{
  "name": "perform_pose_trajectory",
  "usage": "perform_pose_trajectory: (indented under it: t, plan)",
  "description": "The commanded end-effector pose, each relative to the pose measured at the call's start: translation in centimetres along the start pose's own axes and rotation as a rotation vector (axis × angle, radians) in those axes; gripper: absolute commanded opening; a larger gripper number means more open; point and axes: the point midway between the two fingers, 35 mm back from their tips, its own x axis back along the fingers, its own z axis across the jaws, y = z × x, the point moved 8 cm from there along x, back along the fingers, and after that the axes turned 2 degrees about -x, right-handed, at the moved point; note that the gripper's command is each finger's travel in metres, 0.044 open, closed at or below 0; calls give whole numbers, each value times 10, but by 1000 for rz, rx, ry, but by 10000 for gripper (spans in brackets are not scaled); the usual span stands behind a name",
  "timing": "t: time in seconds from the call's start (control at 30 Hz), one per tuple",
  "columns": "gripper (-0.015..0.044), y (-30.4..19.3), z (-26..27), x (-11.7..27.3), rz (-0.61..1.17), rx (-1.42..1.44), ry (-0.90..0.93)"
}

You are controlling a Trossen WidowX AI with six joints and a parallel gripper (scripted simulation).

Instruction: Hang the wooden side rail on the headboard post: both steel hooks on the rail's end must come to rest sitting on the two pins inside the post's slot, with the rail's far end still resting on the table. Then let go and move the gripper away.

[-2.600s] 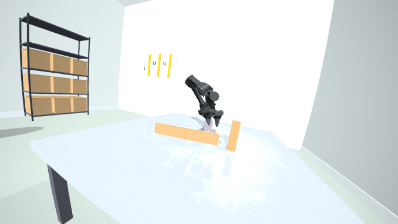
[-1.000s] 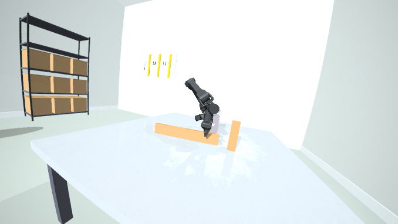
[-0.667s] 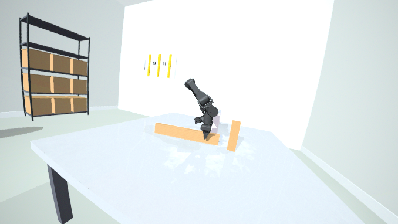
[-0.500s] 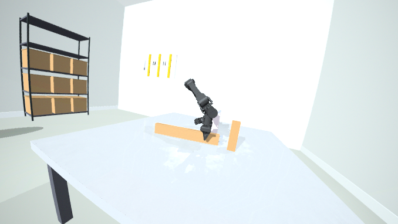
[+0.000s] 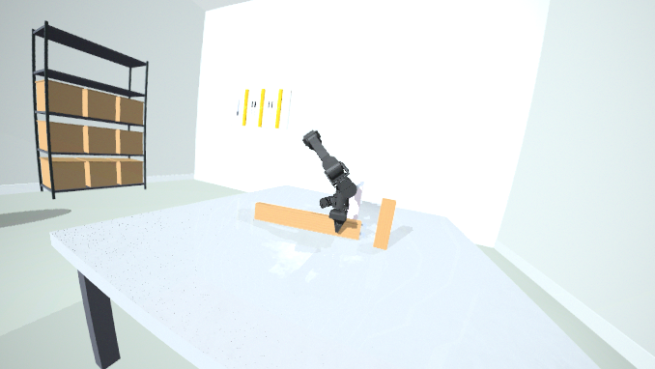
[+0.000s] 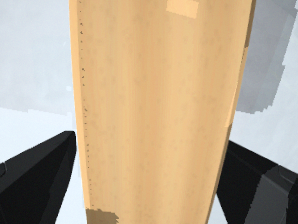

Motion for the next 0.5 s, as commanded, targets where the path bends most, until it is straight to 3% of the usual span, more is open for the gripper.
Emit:
perform_pose_trajectory:
  t: [0.0,0.1,0.27,0.37,0.47]
  plan:
    - [204,0,0,0,-5,2,3]
    - [125,0,0,0,-5,2,3]
    - [92,0,0,0,-5,2,3]
    - [13,0,0,0,-5,2,3]
    - [0,0,0,0,-5,2,3]
